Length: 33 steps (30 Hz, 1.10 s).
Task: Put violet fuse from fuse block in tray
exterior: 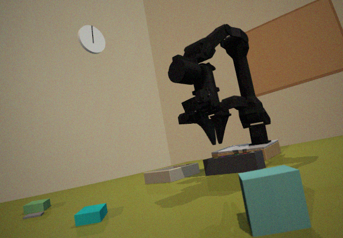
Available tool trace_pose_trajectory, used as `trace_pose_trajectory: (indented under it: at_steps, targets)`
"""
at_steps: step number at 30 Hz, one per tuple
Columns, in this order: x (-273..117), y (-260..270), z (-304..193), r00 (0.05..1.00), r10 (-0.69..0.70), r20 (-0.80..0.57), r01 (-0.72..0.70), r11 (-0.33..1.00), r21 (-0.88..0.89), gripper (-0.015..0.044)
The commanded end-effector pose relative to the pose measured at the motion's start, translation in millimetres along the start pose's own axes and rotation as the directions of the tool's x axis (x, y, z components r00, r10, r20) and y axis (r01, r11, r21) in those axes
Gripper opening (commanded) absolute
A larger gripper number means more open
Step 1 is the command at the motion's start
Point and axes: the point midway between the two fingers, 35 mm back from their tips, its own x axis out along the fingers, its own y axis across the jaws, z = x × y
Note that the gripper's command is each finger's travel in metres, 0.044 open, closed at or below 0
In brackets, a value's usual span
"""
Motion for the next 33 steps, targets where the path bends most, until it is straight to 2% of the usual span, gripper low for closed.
trace_pose_trajectory:
  at_steps: [1,33]
  targets:
    - [4.2,-0.5,-0.8,1.000,-0.005,-0.002,0.005,1.000,-0.009,0.0074]
    - [29.1,0.7,-1.1,1.000,-0.004,-0.002,0.004,1.000,-0.009,0.0074]
